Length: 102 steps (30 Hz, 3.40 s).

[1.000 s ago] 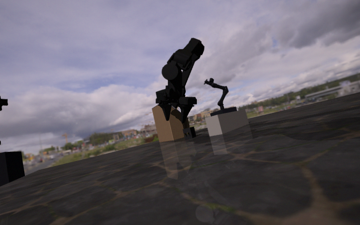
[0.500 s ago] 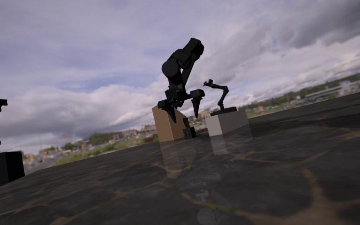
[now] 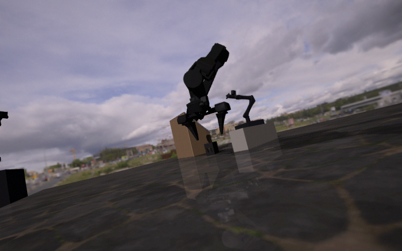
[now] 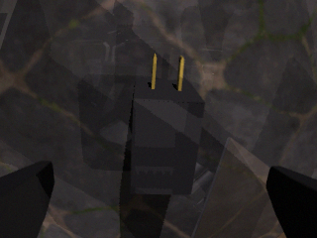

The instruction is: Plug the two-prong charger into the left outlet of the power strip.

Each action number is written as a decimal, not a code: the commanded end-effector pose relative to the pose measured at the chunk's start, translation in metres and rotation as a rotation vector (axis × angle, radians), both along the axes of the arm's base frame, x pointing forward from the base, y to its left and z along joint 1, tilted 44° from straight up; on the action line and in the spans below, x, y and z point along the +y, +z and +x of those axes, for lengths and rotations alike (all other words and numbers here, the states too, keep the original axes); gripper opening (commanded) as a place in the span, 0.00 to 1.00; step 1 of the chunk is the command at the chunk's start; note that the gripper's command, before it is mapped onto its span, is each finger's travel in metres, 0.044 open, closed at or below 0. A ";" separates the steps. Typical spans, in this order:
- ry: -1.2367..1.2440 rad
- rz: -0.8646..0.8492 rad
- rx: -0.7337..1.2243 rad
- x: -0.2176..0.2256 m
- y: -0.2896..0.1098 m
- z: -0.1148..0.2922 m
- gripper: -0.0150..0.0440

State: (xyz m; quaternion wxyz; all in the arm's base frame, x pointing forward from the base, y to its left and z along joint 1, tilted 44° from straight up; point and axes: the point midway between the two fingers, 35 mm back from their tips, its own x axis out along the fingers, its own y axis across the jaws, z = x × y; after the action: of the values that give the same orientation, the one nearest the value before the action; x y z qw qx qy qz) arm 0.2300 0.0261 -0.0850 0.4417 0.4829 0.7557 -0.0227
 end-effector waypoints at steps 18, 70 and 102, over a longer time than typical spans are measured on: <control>-0.007 0.007 0.010 0.021 -0.023 -0.004 1.00; 0.010 0.008 -0.006 -0.003 0.005 -0.003 0.25; 0.548 0.066 -0.516 0.051 0.015 0.008 0.25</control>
State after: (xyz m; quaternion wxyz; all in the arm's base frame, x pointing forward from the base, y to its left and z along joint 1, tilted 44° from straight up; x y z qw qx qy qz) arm 0.2357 0.0727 -0.0736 0.5802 0.2828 0.7309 0.2219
